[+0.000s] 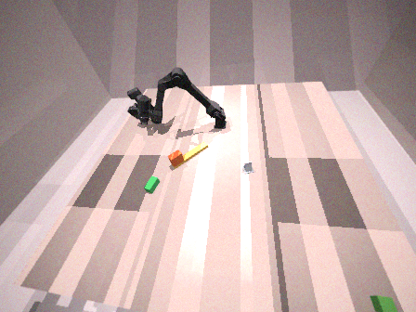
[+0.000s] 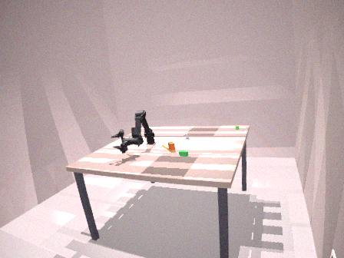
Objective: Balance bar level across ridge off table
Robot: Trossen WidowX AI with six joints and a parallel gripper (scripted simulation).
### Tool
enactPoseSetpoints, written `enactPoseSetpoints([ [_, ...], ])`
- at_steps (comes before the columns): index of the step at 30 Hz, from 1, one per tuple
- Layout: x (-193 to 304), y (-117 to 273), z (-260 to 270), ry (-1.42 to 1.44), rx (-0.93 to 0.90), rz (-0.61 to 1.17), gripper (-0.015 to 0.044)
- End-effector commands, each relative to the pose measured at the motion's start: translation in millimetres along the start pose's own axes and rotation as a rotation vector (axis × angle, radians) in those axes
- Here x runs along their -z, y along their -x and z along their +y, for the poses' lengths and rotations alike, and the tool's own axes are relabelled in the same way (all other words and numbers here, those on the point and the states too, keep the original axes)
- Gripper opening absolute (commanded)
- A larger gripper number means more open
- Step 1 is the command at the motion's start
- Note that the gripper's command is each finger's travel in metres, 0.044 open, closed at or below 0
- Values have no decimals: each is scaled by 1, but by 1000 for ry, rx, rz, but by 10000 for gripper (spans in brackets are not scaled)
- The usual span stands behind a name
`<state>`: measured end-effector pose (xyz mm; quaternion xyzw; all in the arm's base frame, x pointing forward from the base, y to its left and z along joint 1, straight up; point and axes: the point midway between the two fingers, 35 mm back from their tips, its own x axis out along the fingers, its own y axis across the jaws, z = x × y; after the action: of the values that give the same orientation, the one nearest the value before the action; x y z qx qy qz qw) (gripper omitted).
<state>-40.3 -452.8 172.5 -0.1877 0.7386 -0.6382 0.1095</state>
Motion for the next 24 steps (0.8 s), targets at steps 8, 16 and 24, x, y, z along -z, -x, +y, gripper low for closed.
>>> enactPoseSetpoints([
  [8, -30, 22, -15, 173, 37, -149, 315],
  [16, -63, 56, -29, 382, 89, -336, 315],
  [24, -89, 96, -37, 587, 149, -526, 315],
])
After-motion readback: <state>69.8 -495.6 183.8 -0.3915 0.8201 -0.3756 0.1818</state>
